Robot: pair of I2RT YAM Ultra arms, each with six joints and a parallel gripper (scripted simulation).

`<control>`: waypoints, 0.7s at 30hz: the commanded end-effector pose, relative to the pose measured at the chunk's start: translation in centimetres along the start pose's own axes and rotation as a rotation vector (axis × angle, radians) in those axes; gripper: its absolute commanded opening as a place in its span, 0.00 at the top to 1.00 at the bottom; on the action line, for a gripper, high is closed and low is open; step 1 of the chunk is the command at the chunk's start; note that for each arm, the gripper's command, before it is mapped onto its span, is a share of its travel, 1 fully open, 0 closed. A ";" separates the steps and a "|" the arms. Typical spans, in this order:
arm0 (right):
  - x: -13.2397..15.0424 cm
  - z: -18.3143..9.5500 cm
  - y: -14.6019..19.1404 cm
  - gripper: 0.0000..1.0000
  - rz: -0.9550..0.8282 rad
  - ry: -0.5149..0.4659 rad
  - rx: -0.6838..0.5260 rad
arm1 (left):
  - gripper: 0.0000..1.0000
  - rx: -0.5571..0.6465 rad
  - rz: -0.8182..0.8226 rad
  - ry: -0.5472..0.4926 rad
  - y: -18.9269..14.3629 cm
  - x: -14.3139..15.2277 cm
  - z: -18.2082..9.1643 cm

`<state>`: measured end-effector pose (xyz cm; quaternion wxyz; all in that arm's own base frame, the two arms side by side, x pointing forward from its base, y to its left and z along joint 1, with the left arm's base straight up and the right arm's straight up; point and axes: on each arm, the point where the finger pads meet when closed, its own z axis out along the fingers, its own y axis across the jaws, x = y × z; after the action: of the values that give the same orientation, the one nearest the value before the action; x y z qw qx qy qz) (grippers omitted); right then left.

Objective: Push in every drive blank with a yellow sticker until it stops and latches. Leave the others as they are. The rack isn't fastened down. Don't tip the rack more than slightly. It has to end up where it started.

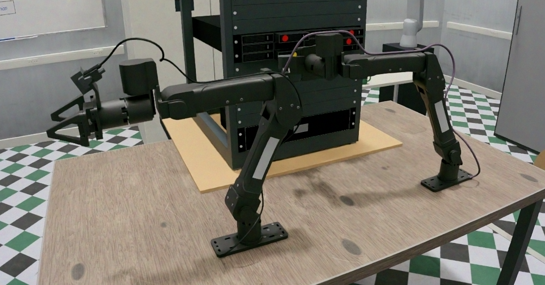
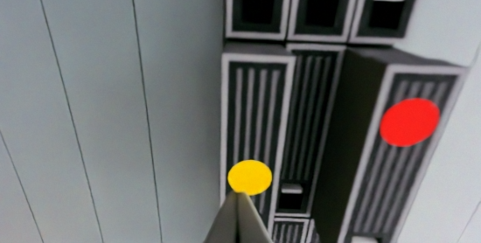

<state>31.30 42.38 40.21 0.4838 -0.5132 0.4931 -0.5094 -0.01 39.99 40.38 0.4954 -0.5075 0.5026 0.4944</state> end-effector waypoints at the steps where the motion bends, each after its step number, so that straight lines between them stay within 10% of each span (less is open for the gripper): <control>1: 1.8 0.4 -3.7 1.00 0.105 0.008 0.030 | 0.00 0.001 0.006 -0.020 0.2 -1.2 -0.2; 21: 1.5 -0.1 -3.7 1.00 0.105 0.000 0.030 | 0.00 0.001 0.006 -0.020 0.2 -1.2 -0.2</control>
<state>31.65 42.13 40.37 0.4834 -0.5102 0.4956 -0.5103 -0.01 39.99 40.38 0.4954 -0.5075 0.5026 0.4944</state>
